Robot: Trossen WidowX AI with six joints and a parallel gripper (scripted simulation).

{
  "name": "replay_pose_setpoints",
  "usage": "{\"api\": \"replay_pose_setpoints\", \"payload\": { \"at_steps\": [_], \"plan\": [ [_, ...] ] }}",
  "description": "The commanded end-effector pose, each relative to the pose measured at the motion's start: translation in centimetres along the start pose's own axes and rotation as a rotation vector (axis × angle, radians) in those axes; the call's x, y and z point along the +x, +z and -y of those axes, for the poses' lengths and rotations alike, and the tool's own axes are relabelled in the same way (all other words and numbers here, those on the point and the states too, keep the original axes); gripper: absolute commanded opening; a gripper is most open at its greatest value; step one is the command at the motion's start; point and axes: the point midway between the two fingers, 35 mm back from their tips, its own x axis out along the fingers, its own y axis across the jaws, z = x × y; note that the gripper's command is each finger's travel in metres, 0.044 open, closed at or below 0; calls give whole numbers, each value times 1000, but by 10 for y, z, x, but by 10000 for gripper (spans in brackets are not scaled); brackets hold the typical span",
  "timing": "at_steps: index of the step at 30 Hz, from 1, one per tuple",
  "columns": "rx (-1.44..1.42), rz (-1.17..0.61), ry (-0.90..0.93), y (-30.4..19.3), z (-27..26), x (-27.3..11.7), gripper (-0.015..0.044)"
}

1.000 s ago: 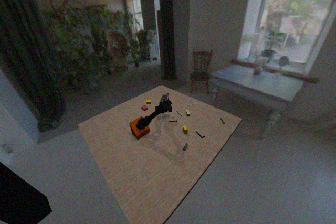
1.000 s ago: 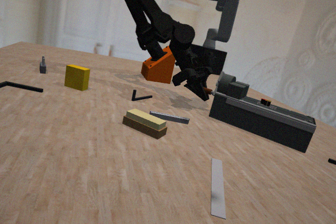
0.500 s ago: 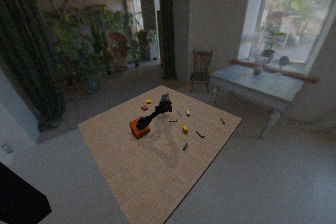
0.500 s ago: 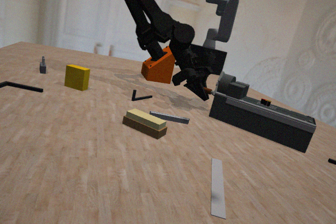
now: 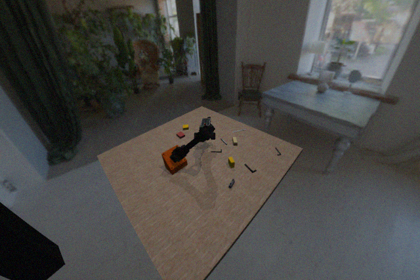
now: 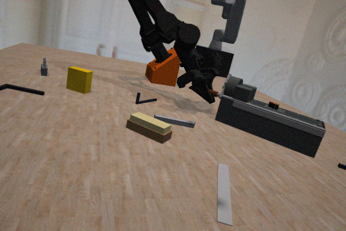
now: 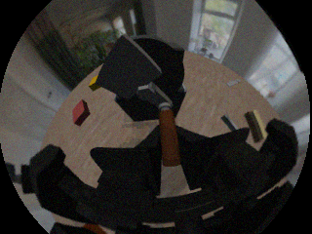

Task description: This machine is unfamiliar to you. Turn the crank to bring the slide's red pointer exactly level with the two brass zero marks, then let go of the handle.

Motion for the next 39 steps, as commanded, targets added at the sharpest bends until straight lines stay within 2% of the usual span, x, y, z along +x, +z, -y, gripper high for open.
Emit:
{"api": "replay_pose_setpoints", "payload": {
  "at_steps": [1, 39],
  "plan": [
    [2, 7, -21, 4, 8, -4, 0],
    [2, 8, -21, 15, 14, -17, 0]
  ]
}}
